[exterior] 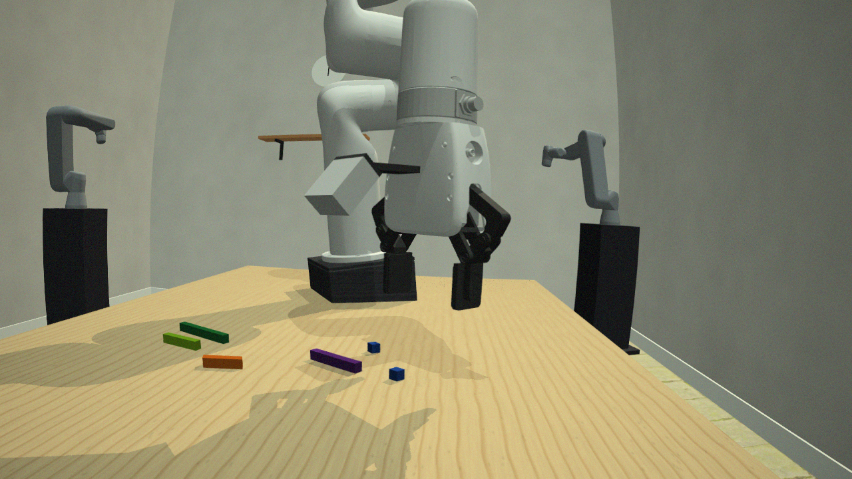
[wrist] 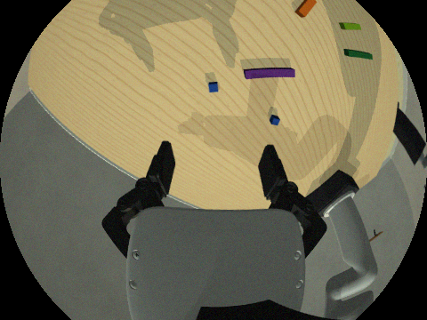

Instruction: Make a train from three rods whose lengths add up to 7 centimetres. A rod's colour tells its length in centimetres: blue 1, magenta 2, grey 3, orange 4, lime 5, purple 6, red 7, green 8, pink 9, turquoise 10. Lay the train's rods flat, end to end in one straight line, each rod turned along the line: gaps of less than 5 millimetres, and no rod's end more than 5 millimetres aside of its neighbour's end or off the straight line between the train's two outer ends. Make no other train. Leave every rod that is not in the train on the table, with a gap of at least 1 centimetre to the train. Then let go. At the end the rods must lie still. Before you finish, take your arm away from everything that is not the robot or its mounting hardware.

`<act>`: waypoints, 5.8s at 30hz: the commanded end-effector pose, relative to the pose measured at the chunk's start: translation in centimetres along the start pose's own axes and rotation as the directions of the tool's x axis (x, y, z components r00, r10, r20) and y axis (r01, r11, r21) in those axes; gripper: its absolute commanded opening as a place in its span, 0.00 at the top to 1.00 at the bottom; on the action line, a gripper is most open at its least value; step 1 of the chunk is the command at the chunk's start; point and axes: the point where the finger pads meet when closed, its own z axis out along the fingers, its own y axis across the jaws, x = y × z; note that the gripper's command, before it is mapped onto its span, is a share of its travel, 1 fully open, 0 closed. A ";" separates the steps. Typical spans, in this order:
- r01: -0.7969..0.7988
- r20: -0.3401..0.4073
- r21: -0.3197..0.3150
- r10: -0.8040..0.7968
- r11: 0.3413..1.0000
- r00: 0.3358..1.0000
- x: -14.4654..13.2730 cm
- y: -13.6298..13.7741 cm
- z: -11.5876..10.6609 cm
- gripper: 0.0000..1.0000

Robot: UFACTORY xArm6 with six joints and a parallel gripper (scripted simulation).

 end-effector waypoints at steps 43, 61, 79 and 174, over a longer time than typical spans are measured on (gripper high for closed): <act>0.028 -0.002 0.004 -0.028 1.000 1.000 0.4 0.1 -0.1 0.00; 0.498 -0.003 0.003 -0.498 0.867 0.867 6.0 5.2 -0.1 0.00; 0.707 -0.004 0.001 -0.707 0.707 0.707 8.5 8.3 -0.1 0.00; 0.459 -0.003 0.003 -0.459 0.889 0.889 10.3 9.7 -0.1 0.00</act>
